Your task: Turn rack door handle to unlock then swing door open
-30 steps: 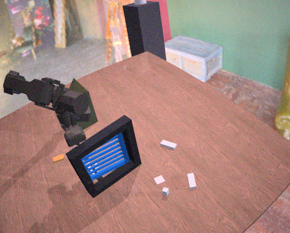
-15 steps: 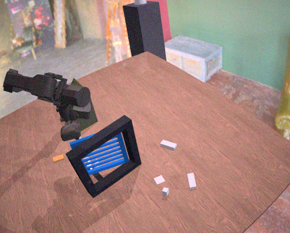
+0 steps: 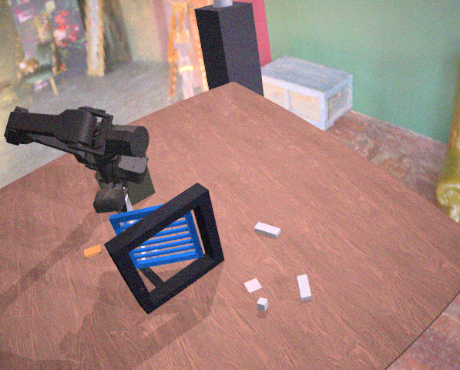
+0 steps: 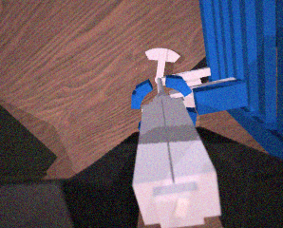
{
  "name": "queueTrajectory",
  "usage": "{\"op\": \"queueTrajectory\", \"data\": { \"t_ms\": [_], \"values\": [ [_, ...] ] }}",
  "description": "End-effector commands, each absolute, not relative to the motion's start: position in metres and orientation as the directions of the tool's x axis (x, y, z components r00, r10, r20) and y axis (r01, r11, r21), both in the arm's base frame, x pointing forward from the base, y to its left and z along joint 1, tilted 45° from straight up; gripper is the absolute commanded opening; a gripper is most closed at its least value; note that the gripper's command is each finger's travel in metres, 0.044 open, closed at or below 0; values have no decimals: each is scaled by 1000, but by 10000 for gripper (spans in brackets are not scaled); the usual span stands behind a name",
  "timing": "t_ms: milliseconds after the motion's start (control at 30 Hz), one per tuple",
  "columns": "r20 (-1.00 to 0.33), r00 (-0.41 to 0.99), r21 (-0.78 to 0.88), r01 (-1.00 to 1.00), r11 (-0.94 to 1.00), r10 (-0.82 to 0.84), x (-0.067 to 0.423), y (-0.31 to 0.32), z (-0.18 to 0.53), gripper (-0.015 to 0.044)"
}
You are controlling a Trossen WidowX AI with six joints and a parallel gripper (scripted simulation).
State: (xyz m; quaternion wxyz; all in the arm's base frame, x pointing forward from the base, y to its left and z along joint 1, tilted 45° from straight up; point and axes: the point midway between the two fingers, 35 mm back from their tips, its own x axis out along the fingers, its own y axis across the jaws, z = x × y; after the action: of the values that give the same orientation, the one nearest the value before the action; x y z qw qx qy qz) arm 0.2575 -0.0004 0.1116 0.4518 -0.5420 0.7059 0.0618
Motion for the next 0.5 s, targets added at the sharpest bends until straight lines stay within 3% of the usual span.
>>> {"op": "queueTrajectory", "data": {
  "t_ms": [0,467],
  "values": [
    [-706,4,-458,-765,453,-708,254,3,107,23],
    [-707,3,-549,-634,546,-707,237,20,91,23]
  ]
}}
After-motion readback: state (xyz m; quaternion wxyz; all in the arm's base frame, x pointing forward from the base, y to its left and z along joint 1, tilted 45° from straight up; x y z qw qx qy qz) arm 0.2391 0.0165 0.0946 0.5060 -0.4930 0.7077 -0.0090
